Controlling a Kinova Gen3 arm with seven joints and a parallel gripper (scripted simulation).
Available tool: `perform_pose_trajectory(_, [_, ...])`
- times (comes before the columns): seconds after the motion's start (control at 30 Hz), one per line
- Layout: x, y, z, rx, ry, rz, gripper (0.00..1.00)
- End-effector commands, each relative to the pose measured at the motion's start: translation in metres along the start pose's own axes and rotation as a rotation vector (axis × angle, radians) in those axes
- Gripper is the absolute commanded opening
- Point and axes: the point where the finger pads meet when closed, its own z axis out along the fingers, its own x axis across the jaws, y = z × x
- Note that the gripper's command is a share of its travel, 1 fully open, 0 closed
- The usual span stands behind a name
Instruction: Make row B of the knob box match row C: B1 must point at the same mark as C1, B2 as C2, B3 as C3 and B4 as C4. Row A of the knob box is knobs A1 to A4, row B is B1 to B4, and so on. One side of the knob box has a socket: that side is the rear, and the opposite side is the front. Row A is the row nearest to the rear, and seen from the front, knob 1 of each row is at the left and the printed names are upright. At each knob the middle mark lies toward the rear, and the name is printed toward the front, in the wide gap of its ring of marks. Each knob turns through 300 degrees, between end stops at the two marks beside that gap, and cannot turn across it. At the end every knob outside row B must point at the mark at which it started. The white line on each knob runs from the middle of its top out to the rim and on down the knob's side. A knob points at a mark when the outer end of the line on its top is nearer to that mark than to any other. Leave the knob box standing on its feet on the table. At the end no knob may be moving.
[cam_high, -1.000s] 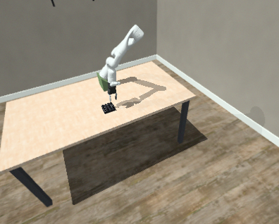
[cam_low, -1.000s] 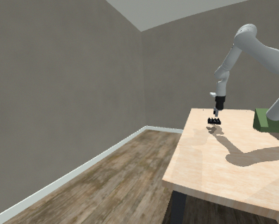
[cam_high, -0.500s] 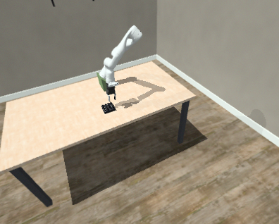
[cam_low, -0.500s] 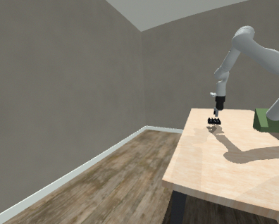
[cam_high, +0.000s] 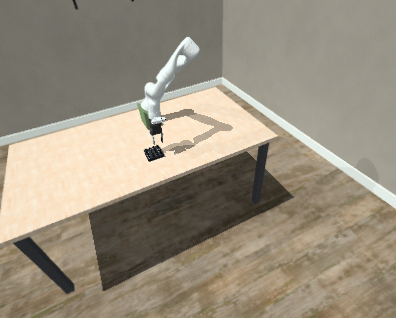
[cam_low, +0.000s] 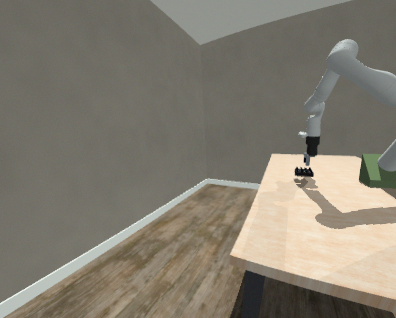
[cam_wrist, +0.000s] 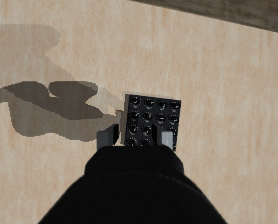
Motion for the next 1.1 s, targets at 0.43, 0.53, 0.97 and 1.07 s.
perform_pose_trajectory(0.43, [0.012,0.004,0.003,0.002,-0.030,0.032,1.00])
perform_pose_trajectory(0.53, [0.012,0.004,0.003,0.002,-0.030,0.032,1.00])
perform_pose_trajectory(0.97, [0.015,0.006,0.004,0.003,-0.041,0.041,1.00])
perform_pose_trajectory(1.07, [0.018,0.007,0.005,0.003,-0.052,0.049,1.00])
